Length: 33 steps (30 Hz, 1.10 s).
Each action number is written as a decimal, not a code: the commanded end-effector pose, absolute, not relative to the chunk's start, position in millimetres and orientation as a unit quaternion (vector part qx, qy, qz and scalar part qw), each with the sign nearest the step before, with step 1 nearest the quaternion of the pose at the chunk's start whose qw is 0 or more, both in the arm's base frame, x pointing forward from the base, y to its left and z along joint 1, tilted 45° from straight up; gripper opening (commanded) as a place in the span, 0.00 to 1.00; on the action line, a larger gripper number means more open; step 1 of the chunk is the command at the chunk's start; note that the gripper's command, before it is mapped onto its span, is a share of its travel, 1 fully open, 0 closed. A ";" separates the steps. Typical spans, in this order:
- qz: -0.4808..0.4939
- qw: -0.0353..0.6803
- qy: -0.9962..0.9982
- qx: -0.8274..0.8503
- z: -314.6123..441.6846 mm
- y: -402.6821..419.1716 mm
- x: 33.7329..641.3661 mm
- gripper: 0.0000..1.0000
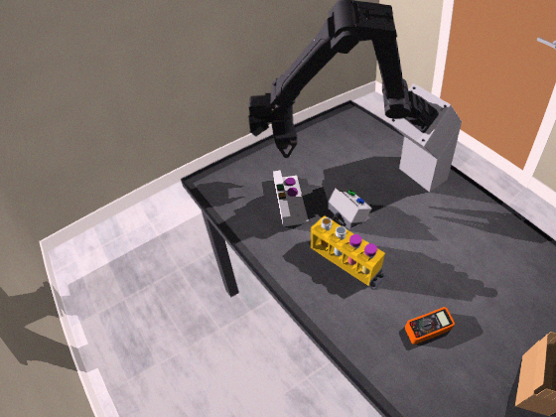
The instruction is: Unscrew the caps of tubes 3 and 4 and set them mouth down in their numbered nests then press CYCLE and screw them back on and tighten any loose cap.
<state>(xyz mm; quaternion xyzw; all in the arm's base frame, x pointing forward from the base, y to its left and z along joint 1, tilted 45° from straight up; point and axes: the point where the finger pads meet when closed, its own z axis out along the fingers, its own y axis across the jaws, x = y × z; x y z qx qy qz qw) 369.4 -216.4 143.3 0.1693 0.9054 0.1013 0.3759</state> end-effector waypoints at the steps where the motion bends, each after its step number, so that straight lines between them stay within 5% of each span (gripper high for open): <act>1: 0.097 0.379 0.906 0.164 148.5 -220.1 370.5 0.47; 28: 0.097 0.379 0.906 0.164 148.5 -220.1 370.5 0.47; 29: 0.078 0.386 0.912 0.113 145.8 -205.1 369.0 0.00; 33: 0.046 0.392 0.918 0.037 139.0 -190.2 365.8 0.00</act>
